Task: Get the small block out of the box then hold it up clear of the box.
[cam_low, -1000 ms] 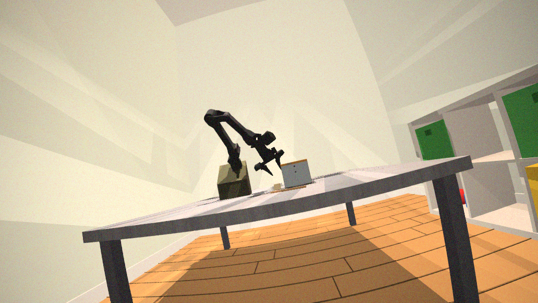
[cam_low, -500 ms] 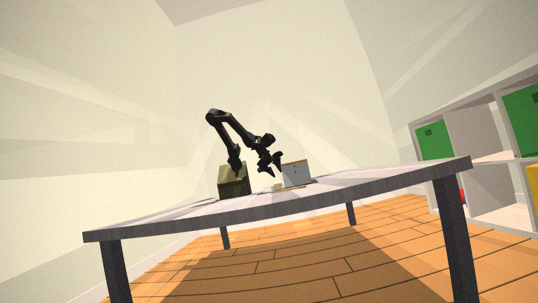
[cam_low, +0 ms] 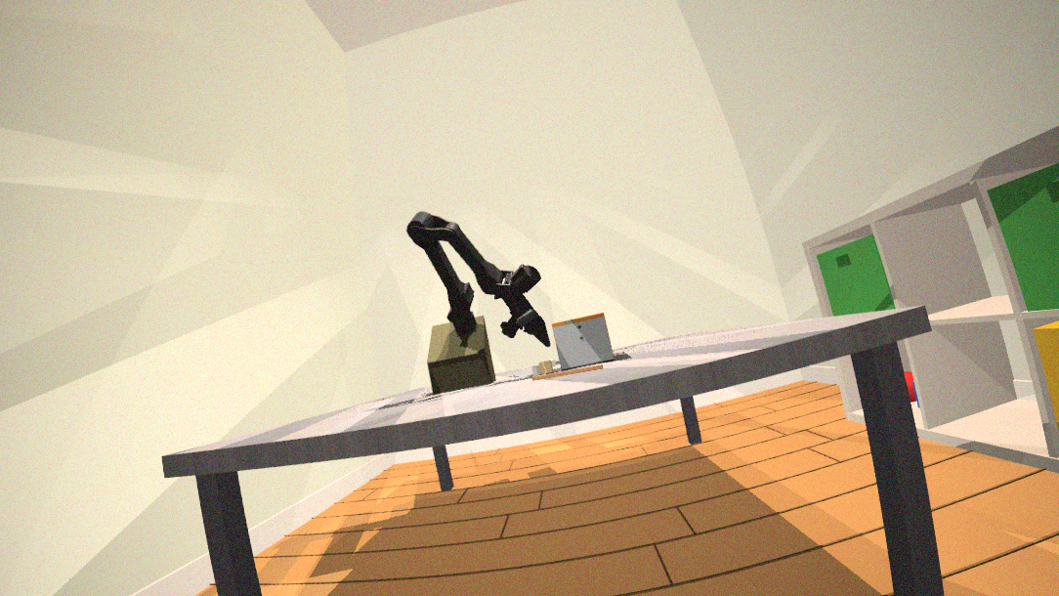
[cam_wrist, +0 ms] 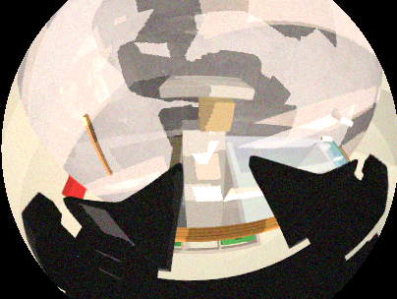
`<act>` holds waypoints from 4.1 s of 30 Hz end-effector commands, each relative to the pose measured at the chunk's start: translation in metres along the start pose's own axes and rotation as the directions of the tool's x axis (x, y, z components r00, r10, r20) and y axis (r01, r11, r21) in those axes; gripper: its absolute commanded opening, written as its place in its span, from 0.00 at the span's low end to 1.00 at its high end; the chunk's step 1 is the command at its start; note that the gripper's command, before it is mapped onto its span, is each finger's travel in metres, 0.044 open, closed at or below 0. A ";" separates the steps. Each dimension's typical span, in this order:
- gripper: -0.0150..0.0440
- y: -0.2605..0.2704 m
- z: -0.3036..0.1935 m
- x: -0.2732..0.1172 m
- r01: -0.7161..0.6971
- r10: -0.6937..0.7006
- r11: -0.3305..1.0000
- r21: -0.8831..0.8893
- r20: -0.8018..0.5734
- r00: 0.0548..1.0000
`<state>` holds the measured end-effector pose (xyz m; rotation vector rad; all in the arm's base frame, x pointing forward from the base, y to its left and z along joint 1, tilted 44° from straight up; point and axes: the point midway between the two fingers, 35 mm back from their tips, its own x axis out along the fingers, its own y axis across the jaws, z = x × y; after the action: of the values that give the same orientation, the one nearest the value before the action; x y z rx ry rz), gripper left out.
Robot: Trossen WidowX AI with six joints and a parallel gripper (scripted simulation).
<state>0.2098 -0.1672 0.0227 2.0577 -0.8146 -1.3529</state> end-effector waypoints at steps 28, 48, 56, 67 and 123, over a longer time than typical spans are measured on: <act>0.74 -0.005 0.019 0.035 0.009 -0.010 0.996 0.086 0.011 1.000; 0.60 -0.005 0.033 0.055 0.005 -0.005 0.997 0.083 0.010 1.000; 0.35 -0.005 0.033 0.055 0.005 -0.006 0.997 0.083 0.010 1.000; 0.25 -0.005 0.018 0.034 0.008 -0.009 0.996 0.088 0.010 1.000; 0.25 0.000 -0.004 -0.019 0.017 0.020 0.244 -0.970 0.022 1.000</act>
<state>0.2056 -0.1529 0.0318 1.0520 0.0877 -1.3516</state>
